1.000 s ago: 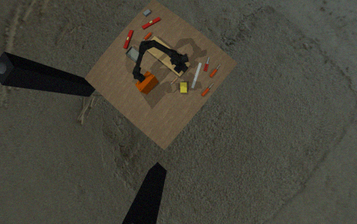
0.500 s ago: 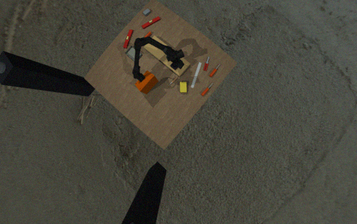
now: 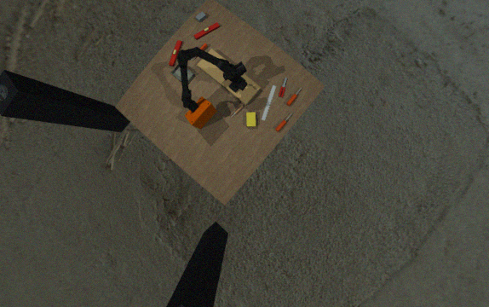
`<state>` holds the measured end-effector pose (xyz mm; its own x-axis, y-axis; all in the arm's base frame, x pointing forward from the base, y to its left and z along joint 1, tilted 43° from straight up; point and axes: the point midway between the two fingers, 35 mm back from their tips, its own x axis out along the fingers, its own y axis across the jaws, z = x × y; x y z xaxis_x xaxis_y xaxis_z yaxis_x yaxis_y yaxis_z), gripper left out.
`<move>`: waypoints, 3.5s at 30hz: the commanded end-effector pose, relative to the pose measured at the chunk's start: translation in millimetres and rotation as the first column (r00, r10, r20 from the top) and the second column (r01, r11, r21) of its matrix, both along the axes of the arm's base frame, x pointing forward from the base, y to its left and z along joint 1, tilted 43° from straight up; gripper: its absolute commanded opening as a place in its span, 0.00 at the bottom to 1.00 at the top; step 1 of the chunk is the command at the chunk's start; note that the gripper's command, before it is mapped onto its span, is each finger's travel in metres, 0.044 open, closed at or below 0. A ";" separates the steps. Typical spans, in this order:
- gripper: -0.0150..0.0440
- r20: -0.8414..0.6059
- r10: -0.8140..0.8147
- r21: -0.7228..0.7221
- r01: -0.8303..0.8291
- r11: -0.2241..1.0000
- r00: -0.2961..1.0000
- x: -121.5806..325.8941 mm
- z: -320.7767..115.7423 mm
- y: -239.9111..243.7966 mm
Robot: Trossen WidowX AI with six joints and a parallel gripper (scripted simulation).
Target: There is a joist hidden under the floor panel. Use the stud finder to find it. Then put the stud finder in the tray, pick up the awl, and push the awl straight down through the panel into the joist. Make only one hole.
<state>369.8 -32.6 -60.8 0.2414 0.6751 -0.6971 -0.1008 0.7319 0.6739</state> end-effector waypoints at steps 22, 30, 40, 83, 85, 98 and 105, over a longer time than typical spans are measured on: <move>0.25 0.003 0.006 0.007 -0.006 1.000 1.000 -7.6 54.4 59.9; 0.25 0.003 0.006 0.008 -0.006 1.000 1.000 -10.2 71.2 78.1; 0.25 0.003 0.006 0.010 -0.006 1.000 1.000 -13.4 92.4 100.8; 0.25 0.003 0.006 0.016 -0.006 1.000 1.000 -27.3 184.7 197.8; 0.25 0.003 0.006 0.016 -0.006 1.000 1.000 -28.0 189.0 202.3; 0.25 0.003 0.006 0.017 -0.006 1.000 1.000 -30.8 207.5 221.4; 0.25 0.002 0.002 0.015 -0.002 1.000 1.000 -29.1 204.1 217.9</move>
<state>340.6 185.6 143.7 0.2413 0.6861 -0.6863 -0.1040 0.7215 0.6846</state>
